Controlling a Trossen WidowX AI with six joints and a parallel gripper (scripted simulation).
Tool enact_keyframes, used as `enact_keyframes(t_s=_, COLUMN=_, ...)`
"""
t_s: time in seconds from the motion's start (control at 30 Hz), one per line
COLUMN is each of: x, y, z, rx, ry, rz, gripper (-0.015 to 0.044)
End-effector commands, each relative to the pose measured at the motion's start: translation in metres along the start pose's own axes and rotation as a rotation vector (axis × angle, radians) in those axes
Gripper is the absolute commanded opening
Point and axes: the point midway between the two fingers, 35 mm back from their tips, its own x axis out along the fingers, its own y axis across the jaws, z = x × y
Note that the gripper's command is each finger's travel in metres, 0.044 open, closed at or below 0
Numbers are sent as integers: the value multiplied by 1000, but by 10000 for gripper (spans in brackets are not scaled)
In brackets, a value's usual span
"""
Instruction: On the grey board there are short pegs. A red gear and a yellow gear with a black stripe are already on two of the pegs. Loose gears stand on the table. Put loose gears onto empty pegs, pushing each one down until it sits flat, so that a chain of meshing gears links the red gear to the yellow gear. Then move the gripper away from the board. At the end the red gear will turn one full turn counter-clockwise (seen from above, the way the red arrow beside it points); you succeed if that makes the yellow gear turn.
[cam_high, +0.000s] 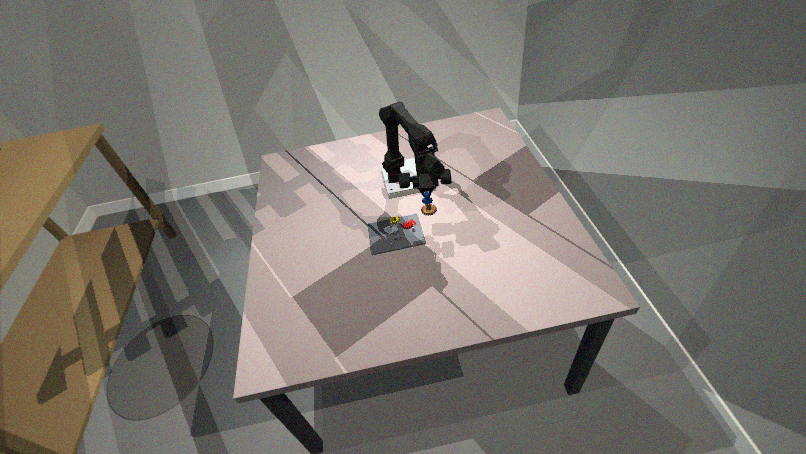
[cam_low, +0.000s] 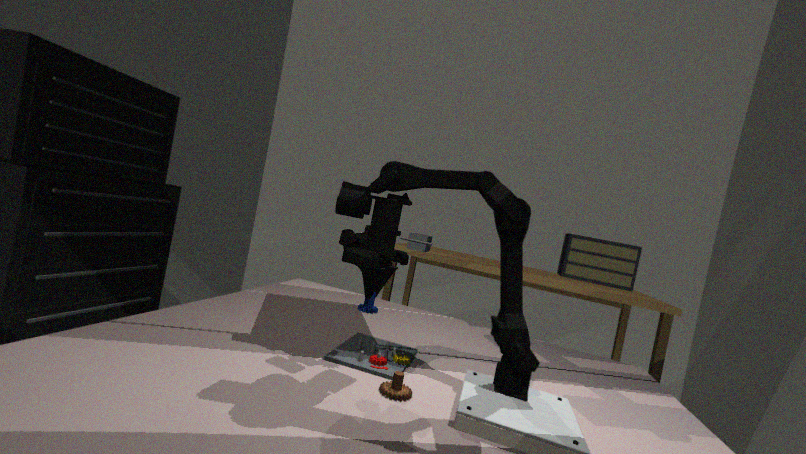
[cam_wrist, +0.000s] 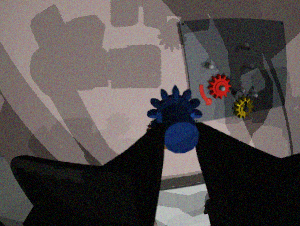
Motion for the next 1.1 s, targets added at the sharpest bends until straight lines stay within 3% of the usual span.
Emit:
enact_keyframes(t_s=0.0, x=3, y=-7, z=1, rx=-3, ry=-3, rz=-3, gripper=0)
enact_keyframes(t_s=1.07, x=45, y=-74, z=6, rx=-5, ry=-4, rz=-9, gripper=0)
